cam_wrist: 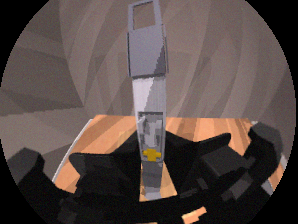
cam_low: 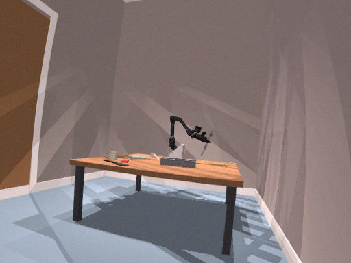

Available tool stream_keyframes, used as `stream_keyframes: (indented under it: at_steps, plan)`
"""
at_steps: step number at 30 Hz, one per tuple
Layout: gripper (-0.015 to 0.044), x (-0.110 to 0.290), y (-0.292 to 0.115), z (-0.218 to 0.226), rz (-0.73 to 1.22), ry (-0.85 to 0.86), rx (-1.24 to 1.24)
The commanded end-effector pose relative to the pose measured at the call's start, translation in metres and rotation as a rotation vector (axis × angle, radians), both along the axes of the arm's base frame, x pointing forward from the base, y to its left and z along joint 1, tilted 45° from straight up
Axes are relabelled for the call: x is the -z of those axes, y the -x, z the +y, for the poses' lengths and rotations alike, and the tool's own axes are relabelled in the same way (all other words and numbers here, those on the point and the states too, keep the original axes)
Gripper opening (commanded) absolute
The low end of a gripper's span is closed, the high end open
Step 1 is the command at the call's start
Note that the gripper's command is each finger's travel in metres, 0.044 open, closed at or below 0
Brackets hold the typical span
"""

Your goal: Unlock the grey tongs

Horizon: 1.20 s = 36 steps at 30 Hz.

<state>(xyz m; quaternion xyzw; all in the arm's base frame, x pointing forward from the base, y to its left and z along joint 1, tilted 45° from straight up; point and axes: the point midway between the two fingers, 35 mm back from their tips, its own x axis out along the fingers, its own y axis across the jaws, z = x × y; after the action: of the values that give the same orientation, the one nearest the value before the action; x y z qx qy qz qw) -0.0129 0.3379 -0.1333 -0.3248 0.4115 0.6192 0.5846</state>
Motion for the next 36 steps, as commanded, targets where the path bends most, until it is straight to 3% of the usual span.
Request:
stream_keyframes:
  at_steps: [1, 36]
  plan:
    - [-0.0150, 0.000, -0.001, 0.003, -0.001, 0.002, 0.005]
    - [-0.0150, 0.056, 0.002, 0.018, -0.009, 0.430, -0.051]
